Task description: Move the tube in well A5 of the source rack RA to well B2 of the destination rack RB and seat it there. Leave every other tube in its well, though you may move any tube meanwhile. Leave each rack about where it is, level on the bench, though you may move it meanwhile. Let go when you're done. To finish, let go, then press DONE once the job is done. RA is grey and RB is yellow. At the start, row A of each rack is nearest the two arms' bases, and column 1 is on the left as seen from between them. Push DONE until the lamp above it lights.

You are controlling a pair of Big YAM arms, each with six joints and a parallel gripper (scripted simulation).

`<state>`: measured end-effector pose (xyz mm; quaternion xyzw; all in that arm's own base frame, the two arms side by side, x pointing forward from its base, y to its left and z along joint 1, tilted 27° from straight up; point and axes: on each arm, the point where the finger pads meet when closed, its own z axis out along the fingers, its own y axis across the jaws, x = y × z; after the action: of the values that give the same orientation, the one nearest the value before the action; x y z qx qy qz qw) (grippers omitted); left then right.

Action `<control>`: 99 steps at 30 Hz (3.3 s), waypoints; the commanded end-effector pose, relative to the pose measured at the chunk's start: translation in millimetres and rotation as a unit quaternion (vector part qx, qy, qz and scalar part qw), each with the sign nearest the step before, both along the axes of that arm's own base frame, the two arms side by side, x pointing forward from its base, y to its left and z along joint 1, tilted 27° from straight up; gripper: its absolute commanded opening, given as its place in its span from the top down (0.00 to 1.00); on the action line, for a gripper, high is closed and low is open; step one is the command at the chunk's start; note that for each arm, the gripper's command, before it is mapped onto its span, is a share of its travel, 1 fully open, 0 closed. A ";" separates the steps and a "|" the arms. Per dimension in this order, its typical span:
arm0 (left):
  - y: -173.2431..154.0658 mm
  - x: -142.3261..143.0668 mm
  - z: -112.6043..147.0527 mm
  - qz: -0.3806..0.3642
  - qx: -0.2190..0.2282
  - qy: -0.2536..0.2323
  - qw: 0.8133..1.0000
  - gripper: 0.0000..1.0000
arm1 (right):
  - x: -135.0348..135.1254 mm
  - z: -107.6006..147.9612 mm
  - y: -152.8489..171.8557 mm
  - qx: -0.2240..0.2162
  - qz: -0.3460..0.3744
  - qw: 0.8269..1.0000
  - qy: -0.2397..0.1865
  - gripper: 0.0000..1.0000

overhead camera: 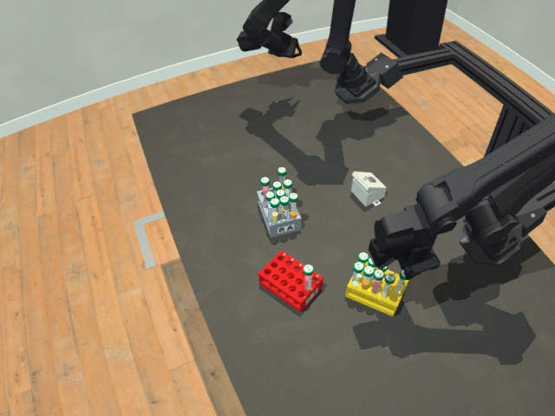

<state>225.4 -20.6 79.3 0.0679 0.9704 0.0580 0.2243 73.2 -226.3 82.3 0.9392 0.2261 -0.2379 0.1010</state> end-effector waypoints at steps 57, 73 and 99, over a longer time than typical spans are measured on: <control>-10.4 -5.3 73.9 -0.001 -0.008 -0.027 1.000 1.00 | 4.0 6.2 -5.4 -0.007 0.000 1.000 -0.006 0.70; -11.4 -13.2 87.4 -0.001 -0.010 -0.028 1.000 1.00 | 4.0 6.2 -5.4 -0.007 0.000 1.000 -0.006 0.70; -18.3 -44.0 56.5 -0.001 0.000 -0.001 1.000 1.00 | 4.0 6.2 -5.4 -0.007 0.000 1.000 -0.006 0.70</control>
<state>186.2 -38.5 139.9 0.0784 0.9684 0.0575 0.2296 73.2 -226.3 82.3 0.9392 0.2261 -0.2379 0.1010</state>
